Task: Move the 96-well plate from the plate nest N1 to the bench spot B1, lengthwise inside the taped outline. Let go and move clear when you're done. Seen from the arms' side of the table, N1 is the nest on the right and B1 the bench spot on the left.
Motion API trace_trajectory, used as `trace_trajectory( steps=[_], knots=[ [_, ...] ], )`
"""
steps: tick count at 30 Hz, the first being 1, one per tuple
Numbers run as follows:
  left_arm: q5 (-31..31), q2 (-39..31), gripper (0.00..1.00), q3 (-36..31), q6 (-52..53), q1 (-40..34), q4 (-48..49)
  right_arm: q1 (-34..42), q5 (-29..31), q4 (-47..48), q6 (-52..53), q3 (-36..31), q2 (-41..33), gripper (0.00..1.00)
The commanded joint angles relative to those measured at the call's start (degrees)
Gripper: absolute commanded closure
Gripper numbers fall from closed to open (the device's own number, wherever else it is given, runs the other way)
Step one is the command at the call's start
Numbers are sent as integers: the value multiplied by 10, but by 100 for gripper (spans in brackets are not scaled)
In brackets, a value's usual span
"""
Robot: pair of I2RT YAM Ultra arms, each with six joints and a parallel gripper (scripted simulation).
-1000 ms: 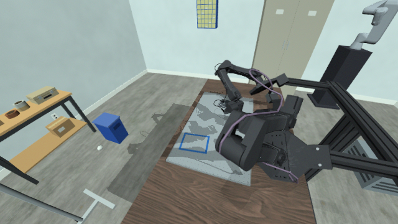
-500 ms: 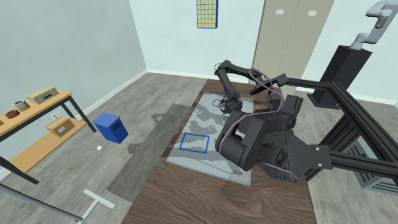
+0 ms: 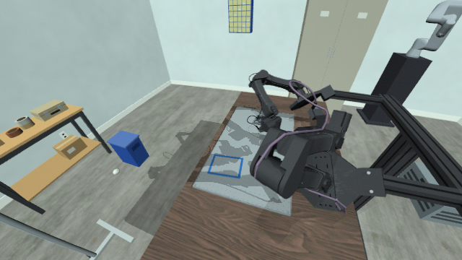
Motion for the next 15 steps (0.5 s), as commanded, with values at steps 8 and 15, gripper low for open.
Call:
trace_trajectory(
  steps=[8,15],
  knots=[
    [-2,7,0,17,-3,-5,-6,24,3,-40,30,17,1,22],
    [-2,7,0,17,-3,-5,-6,24,3,-41,31,17,1,22]
  ],
)
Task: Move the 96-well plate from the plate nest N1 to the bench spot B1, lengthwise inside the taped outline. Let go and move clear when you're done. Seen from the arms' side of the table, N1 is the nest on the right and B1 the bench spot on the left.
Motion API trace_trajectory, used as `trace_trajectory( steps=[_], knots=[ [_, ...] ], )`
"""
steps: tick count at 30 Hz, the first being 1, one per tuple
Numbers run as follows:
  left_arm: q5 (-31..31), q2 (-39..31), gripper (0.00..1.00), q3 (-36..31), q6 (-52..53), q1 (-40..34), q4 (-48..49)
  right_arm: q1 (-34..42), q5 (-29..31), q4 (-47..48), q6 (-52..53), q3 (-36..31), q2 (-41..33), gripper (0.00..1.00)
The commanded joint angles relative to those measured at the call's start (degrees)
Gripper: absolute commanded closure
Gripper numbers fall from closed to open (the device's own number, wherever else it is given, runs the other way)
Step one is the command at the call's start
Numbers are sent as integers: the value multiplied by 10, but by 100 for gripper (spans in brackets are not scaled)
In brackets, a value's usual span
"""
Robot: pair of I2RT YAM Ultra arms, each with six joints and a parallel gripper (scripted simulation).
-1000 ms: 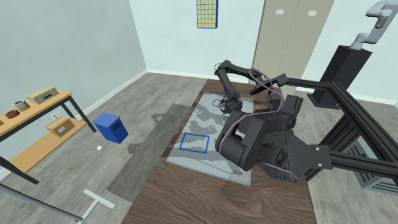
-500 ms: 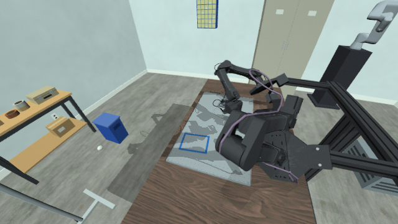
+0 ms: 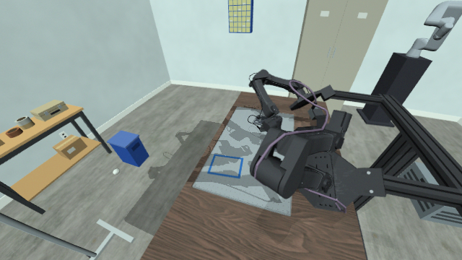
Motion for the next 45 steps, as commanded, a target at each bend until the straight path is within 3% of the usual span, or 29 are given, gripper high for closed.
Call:
trace_trajectory(
  steps=[1,18,36,45],
  knots=[
    [-2,7,0,17,-3,-5,-6,17,3,-8,7,17,1,22],
    [-2,7,0,17,-3,-5,-6,30,3,50,-2,-36,-18,22],
    [-2,7,0,17,-3,-5,-6,23,1,47,-2,-29,-11,22],
    [-2,7,0,17,-3,-5,-6,-5,5,114,-55,-47,3,22]
  ],
)
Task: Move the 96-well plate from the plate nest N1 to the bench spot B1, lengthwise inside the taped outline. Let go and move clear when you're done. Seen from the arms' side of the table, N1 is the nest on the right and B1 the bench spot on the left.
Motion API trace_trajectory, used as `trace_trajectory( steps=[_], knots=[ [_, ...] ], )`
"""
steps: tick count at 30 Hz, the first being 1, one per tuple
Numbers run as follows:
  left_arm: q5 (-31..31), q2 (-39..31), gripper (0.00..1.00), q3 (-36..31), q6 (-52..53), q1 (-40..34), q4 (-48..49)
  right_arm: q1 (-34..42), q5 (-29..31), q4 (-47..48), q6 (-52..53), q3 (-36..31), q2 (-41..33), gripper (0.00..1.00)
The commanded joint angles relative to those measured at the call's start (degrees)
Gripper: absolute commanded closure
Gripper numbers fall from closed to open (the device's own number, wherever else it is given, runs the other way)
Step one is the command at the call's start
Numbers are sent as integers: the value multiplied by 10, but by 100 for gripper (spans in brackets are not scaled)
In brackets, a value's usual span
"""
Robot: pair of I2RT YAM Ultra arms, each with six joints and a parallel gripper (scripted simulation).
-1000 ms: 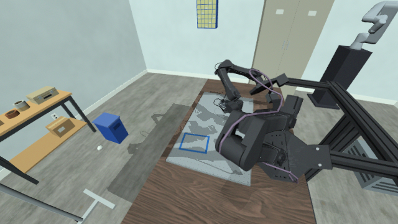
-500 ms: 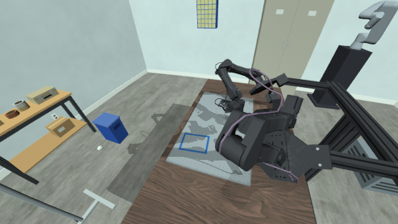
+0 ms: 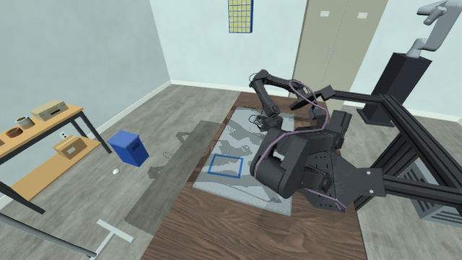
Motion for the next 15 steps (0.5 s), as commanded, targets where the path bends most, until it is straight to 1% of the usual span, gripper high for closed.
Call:
trace_trajectory(
  steps=[1,8,11,13,15],
  knots=[
    [-2,7,0,17,-3,-5,-6,-1,6,32,-29,-16,6,22],
    [-2,7,0,17,-3,-5,-6,-21,9,59,-53,-10,23,22],
    [-2,7,0,17,-3,-5,-6,-10,2,24,-36,8,12,22],
    [-2,7,0,17,-3,-5,-6,-1,-1,-19,-14,20,4,22],
    [-2,7,0,17,-3,-5,-6,1,2,-28,-9,23,4,22]
  ],
)
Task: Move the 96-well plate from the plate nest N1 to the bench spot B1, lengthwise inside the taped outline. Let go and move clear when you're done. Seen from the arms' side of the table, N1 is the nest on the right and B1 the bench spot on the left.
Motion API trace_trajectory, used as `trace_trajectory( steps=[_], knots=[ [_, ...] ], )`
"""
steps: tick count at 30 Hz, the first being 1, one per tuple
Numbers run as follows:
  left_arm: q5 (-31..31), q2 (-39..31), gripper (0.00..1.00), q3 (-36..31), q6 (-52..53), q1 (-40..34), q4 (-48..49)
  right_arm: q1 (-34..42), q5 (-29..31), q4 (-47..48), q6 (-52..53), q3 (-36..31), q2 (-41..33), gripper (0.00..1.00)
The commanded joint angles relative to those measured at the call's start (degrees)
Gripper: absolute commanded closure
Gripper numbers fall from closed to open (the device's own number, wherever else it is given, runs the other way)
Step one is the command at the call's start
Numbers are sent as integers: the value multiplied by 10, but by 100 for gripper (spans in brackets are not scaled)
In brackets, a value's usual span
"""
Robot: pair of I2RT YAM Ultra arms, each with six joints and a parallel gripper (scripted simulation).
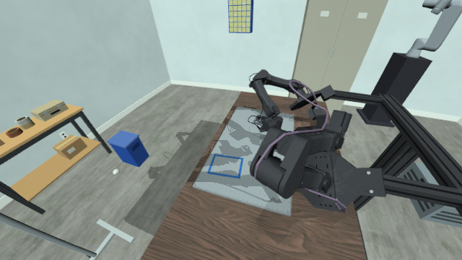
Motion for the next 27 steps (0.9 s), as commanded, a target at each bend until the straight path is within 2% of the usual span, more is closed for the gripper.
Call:
trace_trajectory(
  steps=[1,27],
  knots=[
    [-2,7,0,17,-3,-5,-6,2,1,-27,10,19,2,22],
    [-2,7,0,17,-3,-5,-6,22,-1,-68,42,23,-13,22]
  ],
)
